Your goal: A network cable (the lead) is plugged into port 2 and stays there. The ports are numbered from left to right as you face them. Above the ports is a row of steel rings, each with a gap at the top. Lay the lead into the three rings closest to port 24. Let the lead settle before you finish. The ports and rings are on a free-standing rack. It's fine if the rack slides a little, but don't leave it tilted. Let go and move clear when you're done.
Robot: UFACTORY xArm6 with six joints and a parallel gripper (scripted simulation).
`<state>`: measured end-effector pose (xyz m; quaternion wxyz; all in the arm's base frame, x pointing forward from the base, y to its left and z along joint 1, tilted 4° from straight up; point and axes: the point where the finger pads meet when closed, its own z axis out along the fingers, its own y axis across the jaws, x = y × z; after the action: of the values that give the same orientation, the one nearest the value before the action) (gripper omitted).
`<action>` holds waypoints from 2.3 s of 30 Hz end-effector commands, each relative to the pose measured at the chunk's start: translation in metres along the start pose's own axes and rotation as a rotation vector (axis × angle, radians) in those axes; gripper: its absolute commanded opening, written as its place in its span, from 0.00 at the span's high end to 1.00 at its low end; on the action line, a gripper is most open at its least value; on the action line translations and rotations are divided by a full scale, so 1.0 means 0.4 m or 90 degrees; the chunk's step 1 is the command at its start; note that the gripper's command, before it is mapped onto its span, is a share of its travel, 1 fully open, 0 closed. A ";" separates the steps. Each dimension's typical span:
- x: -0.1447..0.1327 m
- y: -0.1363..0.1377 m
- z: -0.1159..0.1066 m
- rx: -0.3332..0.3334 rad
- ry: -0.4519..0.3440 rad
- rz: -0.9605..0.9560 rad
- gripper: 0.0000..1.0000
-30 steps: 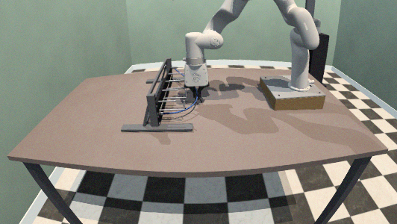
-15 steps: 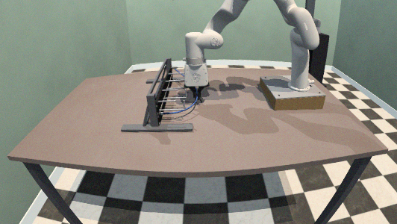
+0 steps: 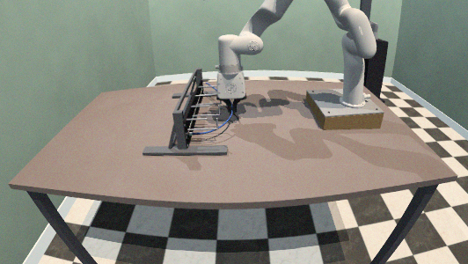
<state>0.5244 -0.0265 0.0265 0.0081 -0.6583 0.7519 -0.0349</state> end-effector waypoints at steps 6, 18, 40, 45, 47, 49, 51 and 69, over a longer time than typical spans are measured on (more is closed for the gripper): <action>0.000 -0.004 -0.041 0.003 0.000 0.000 1.00; 0.000 -0.004 -0.120 0.003 0.000 0.000 1.00; 0.000 -0.003 -0.185 0.003 0.000 0.000 1.00; 0.000 -0.003 -0.187 0.003 0.000 0.000 1.00; 0.000 -0.005 -0.187 0.003 0.000 0.000 1.00; 0.003 -0.036 -0.188 0.003 0.000 0.000 1.00; 0.009 -0.096 -0.188 0.003 0.000 -0.001 1.00; 0.017 -0.152 -0.187 0.003 0.000 -0.003 1.00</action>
<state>0.5778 -0.0380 0.1029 0.0078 -0.6598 0.7506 -0.0348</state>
